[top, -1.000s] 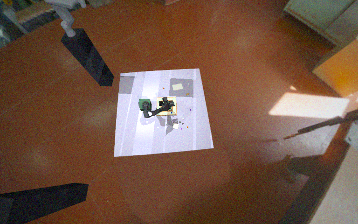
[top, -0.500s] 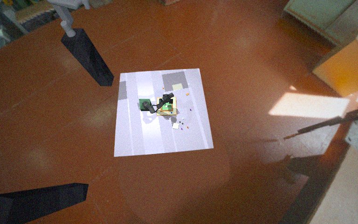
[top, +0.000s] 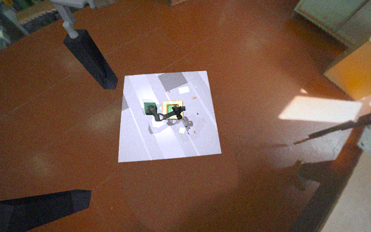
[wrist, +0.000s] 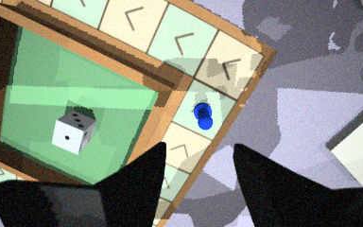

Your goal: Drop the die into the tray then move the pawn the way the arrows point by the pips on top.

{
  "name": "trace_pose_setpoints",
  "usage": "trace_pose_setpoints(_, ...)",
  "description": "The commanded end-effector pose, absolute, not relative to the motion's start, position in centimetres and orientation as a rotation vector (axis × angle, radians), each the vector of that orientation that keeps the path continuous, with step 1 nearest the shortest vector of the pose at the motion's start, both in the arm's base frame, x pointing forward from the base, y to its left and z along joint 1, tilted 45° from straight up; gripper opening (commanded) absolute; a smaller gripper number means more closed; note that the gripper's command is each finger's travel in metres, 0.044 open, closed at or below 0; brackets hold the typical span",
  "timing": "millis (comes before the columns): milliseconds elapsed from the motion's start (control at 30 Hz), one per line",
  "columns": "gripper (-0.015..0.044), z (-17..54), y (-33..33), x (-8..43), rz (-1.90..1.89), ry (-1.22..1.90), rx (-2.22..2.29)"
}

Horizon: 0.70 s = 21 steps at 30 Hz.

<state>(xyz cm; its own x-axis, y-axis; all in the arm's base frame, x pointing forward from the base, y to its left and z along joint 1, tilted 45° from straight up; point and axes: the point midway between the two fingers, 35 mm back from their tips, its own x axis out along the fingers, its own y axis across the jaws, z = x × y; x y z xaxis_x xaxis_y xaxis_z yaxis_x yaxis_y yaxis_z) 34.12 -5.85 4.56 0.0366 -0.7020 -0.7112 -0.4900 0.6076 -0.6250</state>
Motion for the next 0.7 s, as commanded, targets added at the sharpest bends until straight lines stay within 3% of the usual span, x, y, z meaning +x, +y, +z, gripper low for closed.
trace_pose_setpoints(0, 0.0200, 5.0, -6.0, 34.5, -0.254, 1.590, -0.993)
trace_pose_setpoints(667, 0.0200, 2.8, -8.2, 34.9, -0.254, 1.590, -0.993)
